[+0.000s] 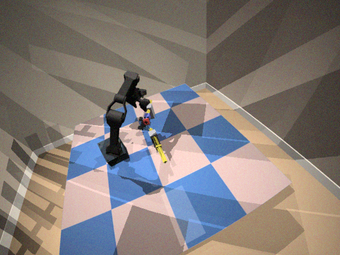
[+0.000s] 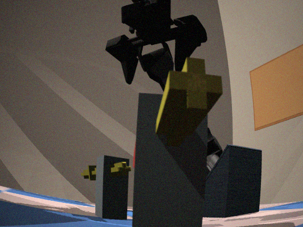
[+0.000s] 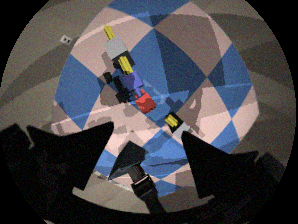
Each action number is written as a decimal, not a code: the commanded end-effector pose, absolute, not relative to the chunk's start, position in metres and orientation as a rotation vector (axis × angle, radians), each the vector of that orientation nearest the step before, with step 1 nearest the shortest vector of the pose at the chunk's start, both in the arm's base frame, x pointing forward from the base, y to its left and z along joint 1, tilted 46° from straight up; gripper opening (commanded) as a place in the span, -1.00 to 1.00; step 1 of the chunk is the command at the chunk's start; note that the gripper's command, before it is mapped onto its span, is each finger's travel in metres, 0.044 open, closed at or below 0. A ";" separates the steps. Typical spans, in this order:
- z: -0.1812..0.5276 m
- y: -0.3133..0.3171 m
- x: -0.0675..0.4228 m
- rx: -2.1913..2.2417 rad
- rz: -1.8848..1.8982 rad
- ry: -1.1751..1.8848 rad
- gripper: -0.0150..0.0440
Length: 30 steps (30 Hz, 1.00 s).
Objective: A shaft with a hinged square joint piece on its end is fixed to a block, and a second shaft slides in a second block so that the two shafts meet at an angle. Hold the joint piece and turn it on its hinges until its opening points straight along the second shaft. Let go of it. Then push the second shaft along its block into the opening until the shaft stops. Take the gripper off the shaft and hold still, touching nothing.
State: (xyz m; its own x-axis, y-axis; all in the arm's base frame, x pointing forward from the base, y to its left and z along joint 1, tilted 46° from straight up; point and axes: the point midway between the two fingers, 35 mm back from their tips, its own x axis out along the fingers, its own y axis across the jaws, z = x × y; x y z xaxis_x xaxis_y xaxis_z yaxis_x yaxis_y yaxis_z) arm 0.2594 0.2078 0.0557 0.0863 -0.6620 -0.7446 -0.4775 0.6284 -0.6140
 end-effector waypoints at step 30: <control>0.071 0.134 0.244 -0.403 -0.824 1.319 1.00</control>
State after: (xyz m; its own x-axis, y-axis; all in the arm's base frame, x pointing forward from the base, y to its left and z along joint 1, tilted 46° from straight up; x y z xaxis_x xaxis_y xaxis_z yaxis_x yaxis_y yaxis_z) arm 0.2432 0.1361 0.0736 0.0343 -0.7157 -0.6975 0.2419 0.6831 -0.6891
